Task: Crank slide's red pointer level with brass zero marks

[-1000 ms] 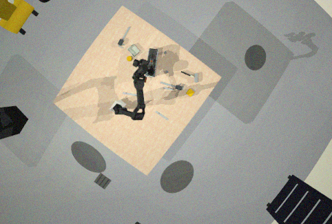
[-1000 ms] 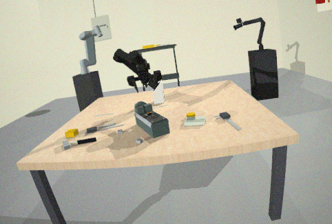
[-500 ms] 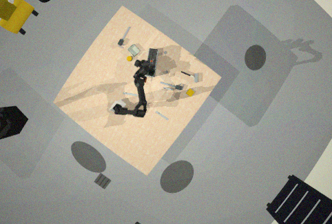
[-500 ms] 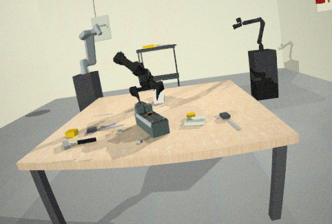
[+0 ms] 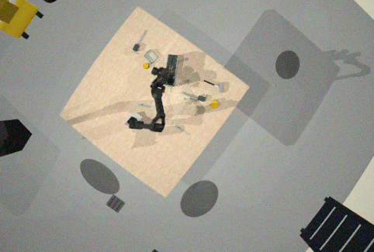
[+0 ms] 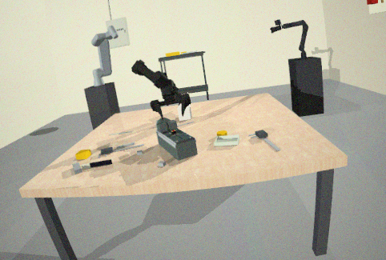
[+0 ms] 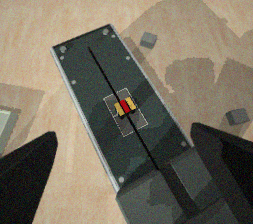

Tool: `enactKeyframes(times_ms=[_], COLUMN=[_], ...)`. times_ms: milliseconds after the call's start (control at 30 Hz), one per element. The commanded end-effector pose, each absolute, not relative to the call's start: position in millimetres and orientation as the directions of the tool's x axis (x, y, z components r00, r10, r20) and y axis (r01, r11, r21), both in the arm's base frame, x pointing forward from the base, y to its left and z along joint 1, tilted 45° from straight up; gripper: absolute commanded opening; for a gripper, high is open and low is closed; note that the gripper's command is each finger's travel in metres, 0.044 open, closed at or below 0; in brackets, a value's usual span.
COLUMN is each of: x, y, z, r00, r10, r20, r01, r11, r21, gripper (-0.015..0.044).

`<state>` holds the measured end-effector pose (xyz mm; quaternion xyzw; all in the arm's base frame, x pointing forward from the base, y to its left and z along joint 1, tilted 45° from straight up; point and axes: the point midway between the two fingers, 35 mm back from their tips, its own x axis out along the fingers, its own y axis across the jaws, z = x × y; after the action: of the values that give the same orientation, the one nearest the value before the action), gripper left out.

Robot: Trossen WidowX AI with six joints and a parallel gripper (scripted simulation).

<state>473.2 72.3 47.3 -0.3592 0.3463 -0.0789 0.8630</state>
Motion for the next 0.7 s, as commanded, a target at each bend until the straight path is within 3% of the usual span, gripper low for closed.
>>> enactKeyframes(times_ms=[0, 500, 667], x=[473.5, 473.5, 473.5], y=[73.2, 73.2, 73.2], z=[47.2, 47.2, 47.2], r00=[0.750, 0.750, 0.750], r10=[-0.379, -0.379, -0.379], r20=[-0.542, -0.542, -0.542], r01=[-0.119, -0.119, -0.119], r11=[0.728, 0.728, 0.728], r21=[-0.675, -0.675, -0.675], gripper=[0.0414, 0.0020, 0.0000])
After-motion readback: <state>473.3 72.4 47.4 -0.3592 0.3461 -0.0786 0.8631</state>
